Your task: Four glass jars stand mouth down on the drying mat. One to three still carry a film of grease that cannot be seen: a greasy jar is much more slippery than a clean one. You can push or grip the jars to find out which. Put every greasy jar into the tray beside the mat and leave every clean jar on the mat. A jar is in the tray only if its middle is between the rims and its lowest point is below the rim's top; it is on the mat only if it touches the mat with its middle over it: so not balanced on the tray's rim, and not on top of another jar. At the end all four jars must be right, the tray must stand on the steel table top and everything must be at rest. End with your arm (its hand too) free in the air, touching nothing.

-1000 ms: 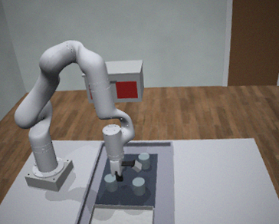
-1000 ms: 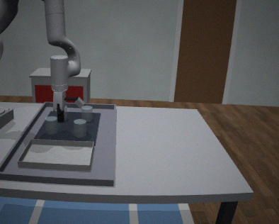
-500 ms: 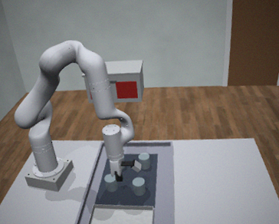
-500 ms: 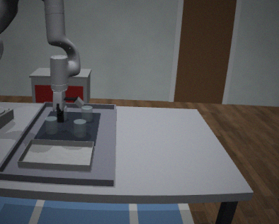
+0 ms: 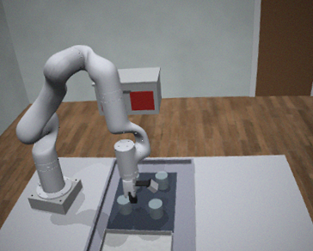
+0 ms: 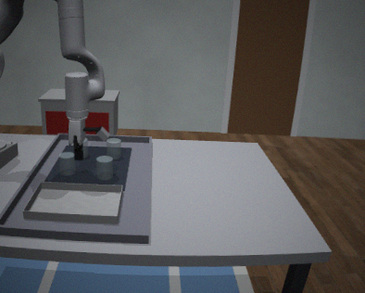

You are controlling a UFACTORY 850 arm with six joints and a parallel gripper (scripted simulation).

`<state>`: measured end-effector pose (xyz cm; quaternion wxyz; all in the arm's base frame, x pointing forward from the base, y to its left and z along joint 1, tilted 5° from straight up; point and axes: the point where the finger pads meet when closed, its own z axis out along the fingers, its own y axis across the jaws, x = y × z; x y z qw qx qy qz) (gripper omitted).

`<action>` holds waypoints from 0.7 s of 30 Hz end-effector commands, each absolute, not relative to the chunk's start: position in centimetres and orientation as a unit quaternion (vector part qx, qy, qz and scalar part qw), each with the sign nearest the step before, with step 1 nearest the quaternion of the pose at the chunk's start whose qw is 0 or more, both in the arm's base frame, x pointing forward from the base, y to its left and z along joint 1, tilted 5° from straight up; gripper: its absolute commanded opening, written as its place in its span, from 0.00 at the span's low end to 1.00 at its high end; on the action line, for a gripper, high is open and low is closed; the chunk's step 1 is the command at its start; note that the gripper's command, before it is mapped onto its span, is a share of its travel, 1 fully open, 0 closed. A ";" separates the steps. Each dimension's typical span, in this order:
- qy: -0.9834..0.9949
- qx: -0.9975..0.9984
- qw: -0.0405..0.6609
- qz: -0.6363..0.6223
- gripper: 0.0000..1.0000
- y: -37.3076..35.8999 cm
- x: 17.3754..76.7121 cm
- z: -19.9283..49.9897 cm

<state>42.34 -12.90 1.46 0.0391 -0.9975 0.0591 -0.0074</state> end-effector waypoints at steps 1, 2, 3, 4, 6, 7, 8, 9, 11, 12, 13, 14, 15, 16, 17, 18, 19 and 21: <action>0.059 -0.997 0.039 -0.008 0.00 -12.9 42.4 1.5; 0.059 -0.997 0.039 -0.008 0.00 -12.9 42.3 1.5; 0.059 -0.997 0.039 -0.008 0.00 -12.9 42.3 1.5; 0.059 -0.997 0.039 -0.008 0.00 -12.9 42.3 1.5; 0.059 -0.997 0.039 -0.008 0.00 -12.9 42.3 1.5; 0.059 -0.997 0.039 -0.008 0.00 -12.9 42.3 1.5; 0.059 -0.997 0.039 -0.008 0.00 -12.9 42.3 1.5; 0.059 -0.997 0.039 -0.008 0.00 -12.9 42.3 1.5; 0.059 -0.997 0.039 -0.008 0.00 -12.9 42.3 1.6; 0.059 -0.997 0.039 -0.008 0.00 -12.9 42.2 1.6; 0.059 -0.997 0.039 -0.008 0.00 -12.9 42.2 1.6; 0.059 -0.997 0.039 -0.008 0.00 -12.9 42.2 1.6; 0.059 -0.997 0.039 -0.008 0.00 -12.9 42.2 1.6; 0.059 -0.997 0.039 -0.008 0.00 -12.9 42.2 1.6; 0.059 -0.997 0.039 -0.008 0.00 -12.9 42.2 1.6; 0.059 -0.997 0.039 -0.008 0.00 -12.9 42.2 1.6; 0.059 -0.997 0.039 -0.008 0.00 -12.9 42.1 1.6; 0.059 -0.997 0.039 -0.008 0.00 -12.9 42.1 1.7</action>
